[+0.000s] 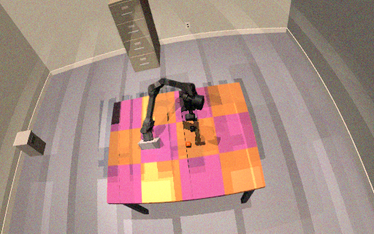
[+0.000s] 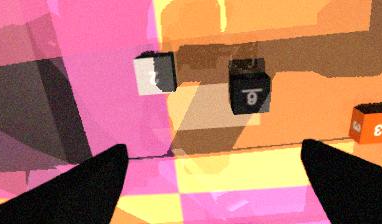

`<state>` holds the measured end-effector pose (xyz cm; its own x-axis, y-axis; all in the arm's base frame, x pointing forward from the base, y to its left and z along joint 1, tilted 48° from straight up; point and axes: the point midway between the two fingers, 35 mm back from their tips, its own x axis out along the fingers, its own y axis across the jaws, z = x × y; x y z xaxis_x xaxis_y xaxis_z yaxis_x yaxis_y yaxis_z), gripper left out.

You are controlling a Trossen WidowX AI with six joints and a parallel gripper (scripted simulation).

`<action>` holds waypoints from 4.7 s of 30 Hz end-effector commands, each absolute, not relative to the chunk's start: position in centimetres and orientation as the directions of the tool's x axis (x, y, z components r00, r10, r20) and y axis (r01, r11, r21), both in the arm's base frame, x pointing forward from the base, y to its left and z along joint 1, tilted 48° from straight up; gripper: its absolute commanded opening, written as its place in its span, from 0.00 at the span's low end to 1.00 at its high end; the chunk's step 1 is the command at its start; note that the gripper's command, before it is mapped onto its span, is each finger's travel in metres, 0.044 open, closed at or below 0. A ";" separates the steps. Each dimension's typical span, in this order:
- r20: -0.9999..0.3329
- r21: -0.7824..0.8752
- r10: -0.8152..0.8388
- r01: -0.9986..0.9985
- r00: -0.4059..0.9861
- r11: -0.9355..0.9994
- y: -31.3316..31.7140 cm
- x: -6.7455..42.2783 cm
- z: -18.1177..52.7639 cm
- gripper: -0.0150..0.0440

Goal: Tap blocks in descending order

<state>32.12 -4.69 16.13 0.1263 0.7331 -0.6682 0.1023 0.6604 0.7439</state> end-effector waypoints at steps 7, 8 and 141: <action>-0.662 0.748 0.734 0.072 0.152 0.660 -2.1 33.0 19.5 0.93; -0.662 0.748 0.734 0.072 0.152 0.660 -2.1 33.0 19.5 0.93; -0.671 0.741 0.733 0.060 0.114 0.669 -7.5 27.5 -2.4 0.29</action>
<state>27.48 -7.92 -2.14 0.1121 0.7285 -0.6759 0.0555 0.6745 0.7362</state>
